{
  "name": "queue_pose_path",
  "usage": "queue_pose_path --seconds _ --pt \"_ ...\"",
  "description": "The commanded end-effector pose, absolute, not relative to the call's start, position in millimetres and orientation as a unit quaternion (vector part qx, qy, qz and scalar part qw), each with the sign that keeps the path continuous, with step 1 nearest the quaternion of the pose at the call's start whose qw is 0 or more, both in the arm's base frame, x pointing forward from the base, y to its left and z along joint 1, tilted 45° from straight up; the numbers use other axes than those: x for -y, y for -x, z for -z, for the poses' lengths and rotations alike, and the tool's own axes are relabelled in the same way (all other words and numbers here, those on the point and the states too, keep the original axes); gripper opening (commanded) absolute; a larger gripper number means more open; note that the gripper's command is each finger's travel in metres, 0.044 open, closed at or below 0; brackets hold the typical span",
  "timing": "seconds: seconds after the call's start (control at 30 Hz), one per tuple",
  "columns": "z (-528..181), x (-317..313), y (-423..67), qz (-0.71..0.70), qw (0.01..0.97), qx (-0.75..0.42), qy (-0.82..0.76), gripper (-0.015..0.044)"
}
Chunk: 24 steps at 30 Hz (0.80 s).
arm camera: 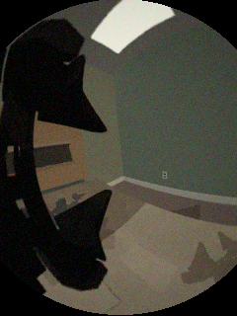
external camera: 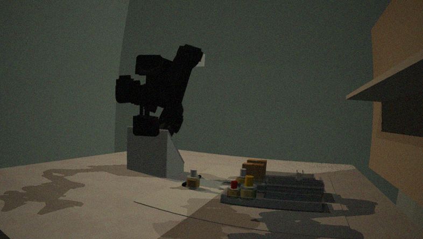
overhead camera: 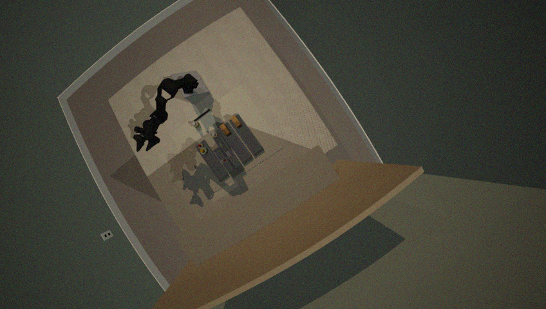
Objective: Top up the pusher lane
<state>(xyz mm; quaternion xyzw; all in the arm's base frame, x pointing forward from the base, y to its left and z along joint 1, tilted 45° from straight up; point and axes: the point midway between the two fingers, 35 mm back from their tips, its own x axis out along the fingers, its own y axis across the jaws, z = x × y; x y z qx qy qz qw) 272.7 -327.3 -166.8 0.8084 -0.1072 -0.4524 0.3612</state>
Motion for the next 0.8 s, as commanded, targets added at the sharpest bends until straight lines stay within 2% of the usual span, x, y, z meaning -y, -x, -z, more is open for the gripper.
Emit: queue_pose_path --seconds 0.0,0.07,0.23,0.5,0.77 --pt "167.4 325.7 -273.2 0.454 0.366 0.099 -0.806 0.0426" --pt "171.9 313.0 -277.3 0.466 0.403 0.036 -0.787 0.044" --pt "181.1 260.1 -284.5 0.452 0.525 -0.204 -0.692 0.044" --pt "166.0 169.5 -270.4 0.26 0.645 -0.525 -0.492 0.044" --pt "139.2 113.8 -250.8 0.06 0.667 -0.647 -0.366 0.044"
